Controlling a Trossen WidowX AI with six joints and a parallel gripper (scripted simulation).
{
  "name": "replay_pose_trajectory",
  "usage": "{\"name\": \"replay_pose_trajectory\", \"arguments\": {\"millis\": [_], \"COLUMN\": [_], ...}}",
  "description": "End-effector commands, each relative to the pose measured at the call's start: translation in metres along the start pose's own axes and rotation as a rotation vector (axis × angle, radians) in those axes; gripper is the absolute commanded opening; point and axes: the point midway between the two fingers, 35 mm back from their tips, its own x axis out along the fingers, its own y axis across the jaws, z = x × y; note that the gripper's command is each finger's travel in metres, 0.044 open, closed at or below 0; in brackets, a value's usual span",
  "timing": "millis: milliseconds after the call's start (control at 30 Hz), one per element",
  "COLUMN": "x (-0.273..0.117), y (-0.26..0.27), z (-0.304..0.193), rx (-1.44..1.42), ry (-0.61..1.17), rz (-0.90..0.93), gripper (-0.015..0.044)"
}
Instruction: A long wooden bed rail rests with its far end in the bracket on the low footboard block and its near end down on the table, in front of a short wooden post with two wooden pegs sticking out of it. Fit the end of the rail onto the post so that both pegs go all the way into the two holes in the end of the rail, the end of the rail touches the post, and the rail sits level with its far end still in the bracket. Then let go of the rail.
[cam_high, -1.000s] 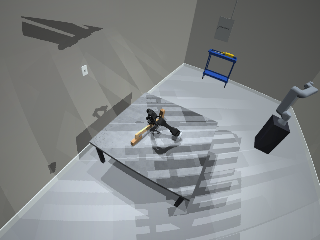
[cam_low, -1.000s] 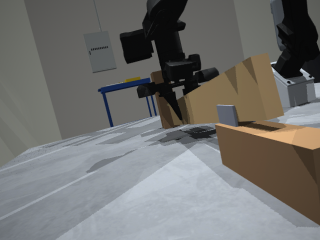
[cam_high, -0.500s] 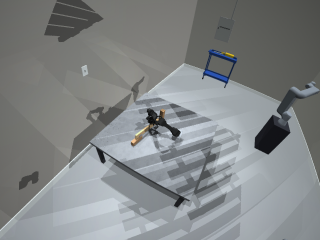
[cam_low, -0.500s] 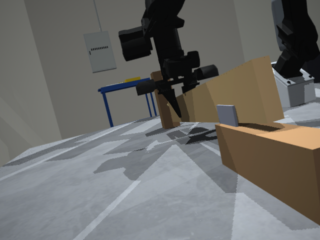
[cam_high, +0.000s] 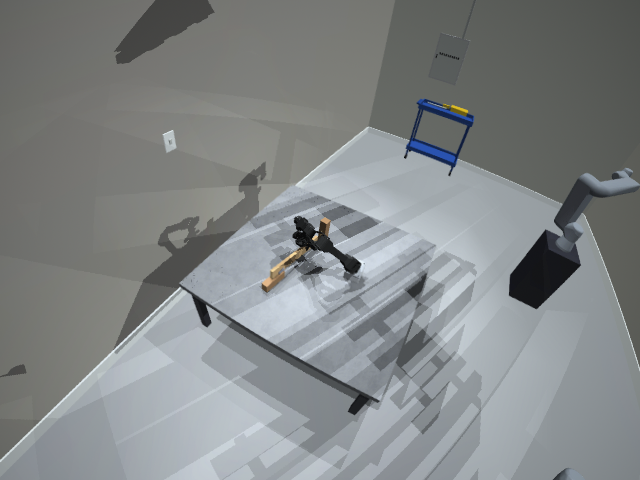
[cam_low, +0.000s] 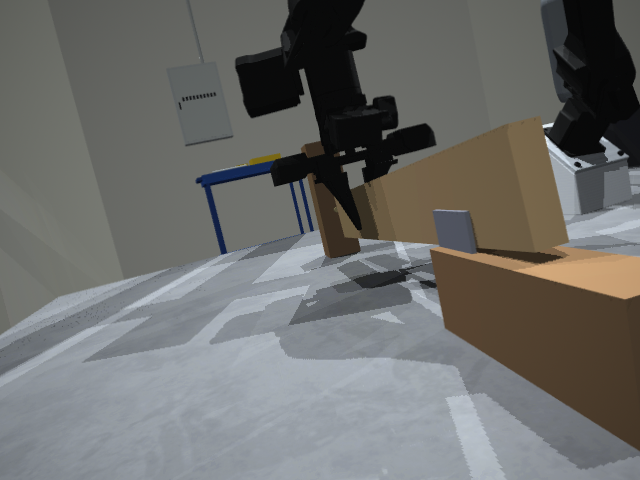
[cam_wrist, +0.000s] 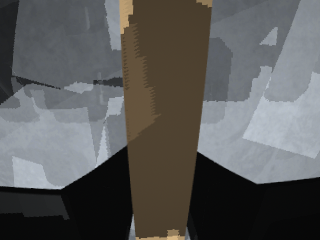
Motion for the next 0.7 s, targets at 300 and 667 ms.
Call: {"name": "replay_pose_trajectory", "arguments": {"millis": [300,667], "x": [-0.014,-0.019], "y": [-0.004,-0.004], "z": [0.0,0.0], "rx": [-0.001,-0.001], "ry": [-0.002,-0.002], "rz": [-0.022,-0.022], "gripper": [0.0,0.0]}}
